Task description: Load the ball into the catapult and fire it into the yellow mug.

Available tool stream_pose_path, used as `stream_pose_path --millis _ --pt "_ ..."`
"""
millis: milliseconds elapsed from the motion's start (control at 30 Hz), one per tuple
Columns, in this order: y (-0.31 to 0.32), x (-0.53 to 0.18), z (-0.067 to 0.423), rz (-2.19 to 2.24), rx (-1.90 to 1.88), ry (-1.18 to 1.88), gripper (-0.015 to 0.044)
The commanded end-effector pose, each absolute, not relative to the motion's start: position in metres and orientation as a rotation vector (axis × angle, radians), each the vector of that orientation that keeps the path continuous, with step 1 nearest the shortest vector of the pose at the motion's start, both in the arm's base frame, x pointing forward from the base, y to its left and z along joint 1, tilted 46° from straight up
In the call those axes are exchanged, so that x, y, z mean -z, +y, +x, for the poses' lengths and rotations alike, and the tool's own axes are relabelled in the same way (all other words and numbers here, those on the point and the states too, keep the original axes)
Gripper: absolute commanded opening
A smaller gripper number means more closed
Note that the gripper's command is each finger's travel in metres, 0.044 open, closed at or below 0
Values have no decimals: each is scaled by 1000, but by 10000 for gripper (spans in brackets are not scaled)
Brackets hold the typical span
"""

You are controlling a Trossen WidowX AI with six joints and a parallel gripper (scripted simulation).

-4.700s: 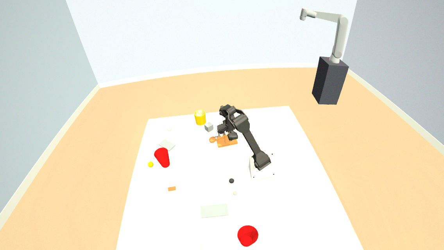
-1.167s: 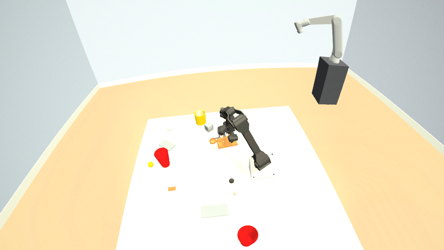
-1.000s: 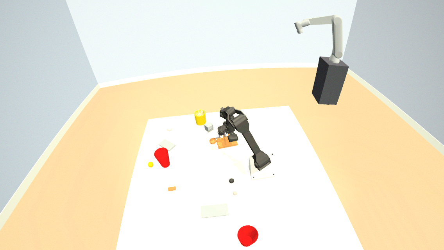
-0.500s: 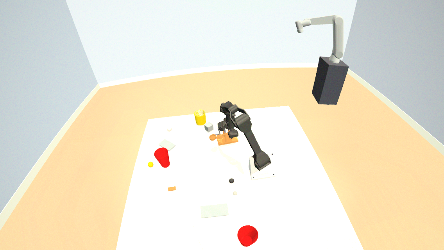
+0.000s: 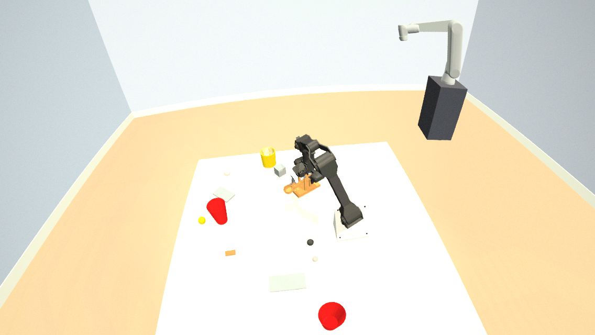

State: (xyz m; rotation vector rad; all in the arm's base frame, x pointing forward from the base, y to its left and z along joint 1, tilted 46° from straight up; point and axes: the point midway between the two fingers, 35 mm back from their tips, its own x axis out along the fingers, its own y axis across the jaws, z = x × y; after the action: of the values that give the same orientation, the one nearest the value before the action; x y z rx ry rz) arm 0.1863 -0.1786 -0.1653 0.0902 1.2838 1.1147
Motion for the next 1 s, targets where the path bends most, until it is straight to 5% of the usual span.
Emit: stream_pose_path --millis 0,967 --pt "-183 165 190 -23 -1191 1202 0" --pt "-187 185 206 -388 -1458 884 0"
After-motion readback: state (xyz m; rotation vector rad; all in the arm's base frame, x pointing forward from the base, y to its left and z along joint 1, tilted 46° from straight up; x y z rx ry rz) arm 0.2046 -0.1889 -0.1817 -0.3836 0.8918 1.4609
